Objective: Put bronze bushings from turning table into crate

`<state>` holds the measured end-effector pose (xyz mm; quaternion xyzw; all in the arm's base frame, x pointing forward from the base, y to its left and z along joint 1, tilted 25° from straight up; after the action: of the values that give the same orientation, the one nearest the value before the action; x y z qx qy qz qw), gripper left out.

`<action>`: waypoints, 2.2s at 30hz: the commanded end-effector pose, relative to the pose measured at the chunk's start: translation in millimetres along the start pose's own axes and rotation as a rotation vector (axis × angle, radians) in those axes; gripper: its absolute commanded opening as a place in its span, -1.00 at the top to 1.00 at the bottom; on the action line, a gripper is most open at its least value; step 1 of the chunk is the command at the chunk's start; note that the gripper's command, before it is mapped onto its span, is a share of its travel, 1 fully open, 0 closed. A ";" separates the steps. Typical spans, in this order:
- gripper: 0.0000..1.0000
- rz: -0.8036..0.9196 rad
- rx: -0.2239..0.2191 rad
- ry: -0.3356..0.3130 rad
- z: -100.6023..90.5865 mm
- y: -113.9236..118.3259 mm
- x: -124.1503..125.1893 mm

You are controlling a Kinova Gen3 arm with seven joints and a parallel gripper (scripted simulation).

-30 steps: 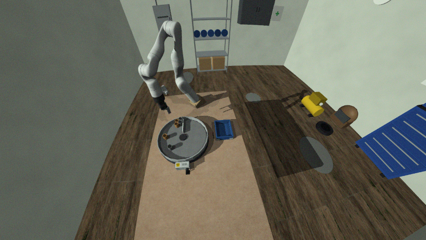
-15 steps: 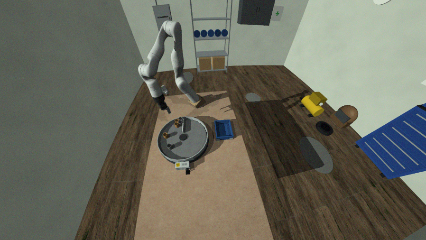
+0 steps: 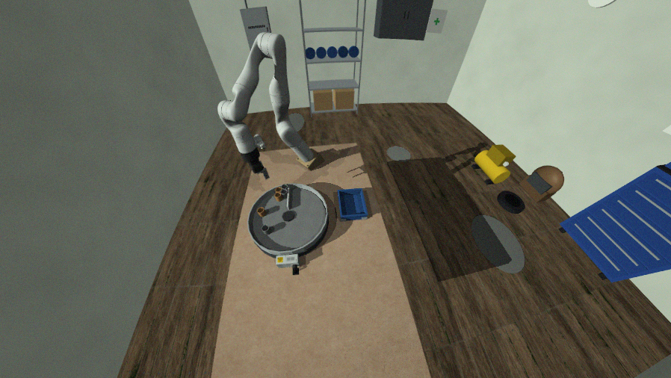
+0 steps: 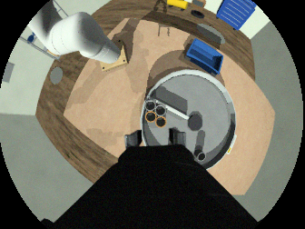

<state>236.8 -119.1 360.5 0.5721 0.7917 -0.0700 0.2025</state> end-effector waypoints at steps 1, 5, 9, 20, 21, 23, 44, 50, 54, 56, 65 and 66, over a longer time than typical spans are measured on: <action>-1.00 0.000 -0.001 -0.001 -0.3 0.2 -0.2; -1.00 0.000 -0.001 -0.001 -0.3 0.2 -0.2; -1.00 0.000 -0.001 -0.001 -0.3 0.2 -0.2; -1.00 0.000 -0.001 -0.001 -0.3 0.2 -0.2; -1.00 0.000 -0.001 -0.001 -0.3 0.2 -0.2; -1.00 0.000 -0.001 -0.001 -0.3 0.2 -0.2; -1.00 0.000 -0.001 -0.001 -0.3 0.2 -0.2; -1.00 0.000 -0.001 -0.001 -0.3 0.2 -0.2; -1.00 0.000 -0.001 -0.001 -0.3 0.2 -0.2; -1.00 0.000 -0.001 -0.001 -0.3 0.2 -0.2; -1.00 0.000 -0.001 -0.001 -0.3 0.2 -0.2; -1.00 0.000 -0.001 -0.001 -0.3 0.2 -0.2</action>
<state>236.8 -119.1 360.5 0.5721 0.7917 -0.0700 0.2025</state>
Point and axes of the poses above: the point where the finger pads meet when closed, its own z axis out along the fingers, its own y axis across the jaws, x = y × z, the point moved 4 cm from there along -z, back along the fingers, and after that the axes turned 7 degrees about z, right-handed, at the moved point
